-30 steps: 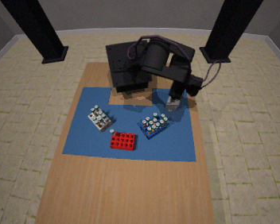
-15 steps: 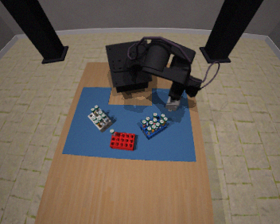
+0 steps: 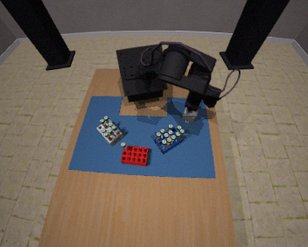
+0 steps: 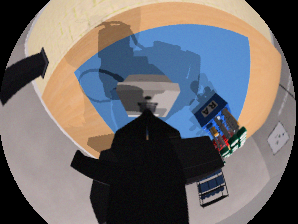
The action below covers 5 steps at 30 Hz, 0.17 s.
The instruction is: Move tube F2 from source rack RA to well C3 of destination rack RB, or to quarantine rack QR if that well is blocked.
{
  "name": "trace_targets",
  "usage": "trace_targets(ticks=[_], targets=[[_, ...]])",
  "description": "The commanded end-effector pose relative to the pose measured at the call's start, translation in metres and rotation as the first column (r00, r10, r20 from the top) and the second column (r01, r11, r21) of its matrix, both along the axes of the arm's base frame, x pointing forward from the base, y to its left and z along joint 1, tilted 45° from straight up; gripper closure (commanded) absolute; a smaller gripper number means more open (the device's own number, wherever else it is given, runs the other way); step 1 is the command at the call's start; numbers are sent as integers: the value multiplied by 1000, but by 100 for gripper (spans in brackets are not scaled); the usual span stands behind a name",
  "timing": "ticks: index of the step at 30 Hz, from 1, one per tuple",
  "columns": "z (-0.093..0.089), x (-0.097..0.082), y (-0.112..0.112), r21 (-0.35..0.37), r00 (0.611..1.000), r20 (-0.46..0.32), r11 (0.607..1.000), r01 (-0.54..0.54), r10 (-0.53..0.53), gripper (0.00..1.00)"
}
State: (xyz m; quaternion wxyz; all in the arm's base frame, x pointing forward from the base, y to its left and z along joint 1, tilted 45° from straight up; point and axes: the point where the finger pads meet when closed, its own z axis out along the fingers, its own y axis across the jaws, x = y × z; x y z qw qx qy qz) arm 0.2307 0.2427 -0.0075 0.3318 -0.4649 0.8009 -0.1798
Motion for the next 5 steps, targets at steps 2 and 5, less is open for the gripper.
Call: trace_targets(ticks=[2, 5], targets=[[-3, 5, 7, 25, 1000, 3, 1000, -7, 7, 100], [-1, 9, 12, 37, 1000, 9, 999, -8, 7, 100]])
